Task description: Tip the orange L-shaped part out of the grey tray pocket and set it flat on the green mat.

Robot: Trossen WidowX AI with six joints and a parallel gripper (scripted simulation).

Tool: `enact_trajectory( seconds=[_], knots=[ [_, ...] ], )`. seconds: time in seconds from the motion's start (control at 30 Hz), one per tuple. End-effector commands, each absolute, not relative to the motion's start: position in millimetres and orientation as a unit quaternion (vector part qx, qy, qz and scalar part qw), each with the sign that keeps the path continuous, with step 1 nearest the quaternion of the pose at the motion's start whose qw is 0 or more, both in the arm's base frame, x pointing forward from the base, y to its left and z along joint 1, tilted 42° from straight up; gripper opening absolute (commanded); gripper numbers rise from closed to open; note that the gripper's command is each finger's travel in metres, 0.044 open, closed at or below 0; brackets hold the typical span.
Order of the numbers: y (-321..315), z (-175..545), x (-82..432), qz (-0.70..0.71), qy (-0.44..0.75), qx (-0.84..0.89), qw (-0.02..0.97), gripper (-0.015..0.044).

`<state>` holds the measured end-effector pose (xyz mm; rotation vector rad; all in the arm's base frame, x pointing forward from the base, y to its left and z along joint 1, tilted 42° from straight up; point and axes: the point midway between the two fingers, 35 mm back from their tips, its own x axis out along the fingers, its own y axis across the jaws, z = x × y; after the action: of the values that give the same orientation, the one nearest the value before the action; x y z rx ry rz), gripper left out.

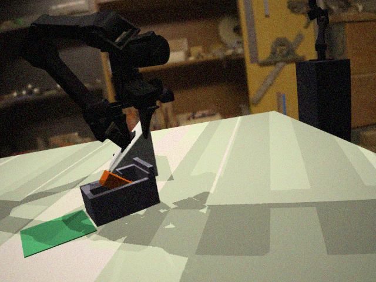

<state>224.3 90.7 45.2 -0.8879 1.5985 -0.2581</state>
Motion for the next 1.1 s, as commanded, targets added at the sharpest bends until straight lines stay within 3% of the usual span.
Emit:
enact_trajectory(
  seconds=[0.0, 0.53, 0.6, 0.67, 0.87, 1.07],
  knots=[
    [90.9, 45.1, 224.4, -0.110, 0.690, -0.384, 0.603, 0.0180],
    [90.9, 45.1, 224.4, -0.110, 0.690, -0.384, 0.603, 0.0180],
    [89.5, 46.7, 226.1, -0.129, 0.687, -0.367, 0.614, 0.0233],
    [86.5, 50.2, 229.7, -0.171, 0.677, -0.328, 0.635, 0.0280],
    [68.4, 69.4, 247.0, -0.379, 0.588, -0.108, 0.706, 0.0280],
    [46.8, 90.2, 261.8, -0.553, 0.430, 0.128, 0.702, 0.0280]
  ],
)
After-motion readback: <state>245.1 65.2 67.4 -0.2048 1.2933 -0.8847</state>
